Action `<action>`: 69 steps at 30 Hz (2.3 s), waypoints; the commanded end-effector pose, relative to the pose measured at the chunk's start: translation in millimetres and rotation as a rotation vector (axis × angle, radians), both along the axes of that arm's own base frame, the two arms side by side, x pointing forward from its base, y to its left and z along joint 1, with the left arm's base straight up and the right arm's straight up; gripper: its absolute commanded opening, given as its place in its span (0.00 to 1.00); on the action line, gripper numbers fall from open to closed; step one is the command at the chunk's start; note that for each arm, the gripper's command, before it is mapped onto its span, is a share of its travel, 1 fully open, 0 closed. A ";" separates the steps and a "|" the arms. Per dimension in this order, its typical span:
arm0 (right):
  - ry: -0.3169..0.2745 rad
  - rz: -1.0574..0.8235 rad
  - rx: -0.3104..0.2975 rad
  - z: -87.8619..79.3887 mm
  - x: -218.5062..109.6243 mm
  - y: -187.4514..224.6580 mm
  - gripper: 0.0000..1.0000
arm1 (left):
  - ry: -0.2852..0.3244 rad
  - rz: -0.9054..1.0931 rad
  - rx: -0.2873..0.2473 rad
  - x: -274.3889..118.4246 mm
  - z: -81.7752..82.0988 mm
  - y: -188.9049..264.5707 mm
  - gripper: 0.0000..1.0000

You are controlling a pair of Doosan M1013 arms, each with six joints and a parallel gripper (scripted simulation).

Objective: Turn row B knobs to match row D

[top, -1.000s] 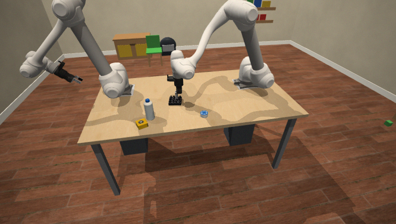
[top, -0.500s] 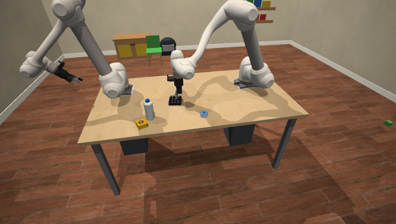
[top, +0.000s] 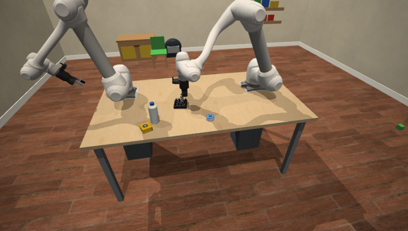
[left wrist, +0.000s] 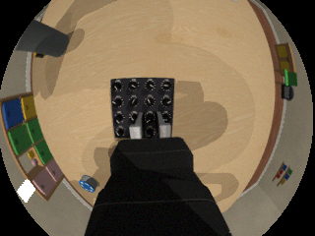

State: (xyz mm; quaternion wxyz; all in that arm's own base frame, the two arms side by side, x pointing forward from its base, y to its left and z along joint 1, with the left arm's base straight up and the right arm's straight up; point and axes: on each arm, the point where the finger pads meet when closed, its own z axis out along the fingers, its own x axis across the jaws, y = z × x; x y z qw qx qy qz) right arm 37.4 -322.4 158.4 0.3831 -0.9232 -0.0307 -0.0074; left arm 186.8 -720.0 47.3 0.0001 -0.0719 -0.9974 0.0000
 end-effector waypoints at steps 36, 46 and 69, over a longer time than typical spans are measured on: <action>0.000 0.000 -0.001 0.4 0.1 -0.3 1.00 | -0.001 -0.383 -0.001 -4.1 43.7 -4.6 0.46; 0.000 0.000 -0.001 0.4 0.1 -0.3 1.00 | -0.001 -0.757 -0.001 -6.5 48.2 -5.4 0.46; 0.000 0.000 -0.001 0.4 0.1 -0.3 1.00 | -0.002 -1.575 -0.001 -1.4 58.1 -1.0 0.46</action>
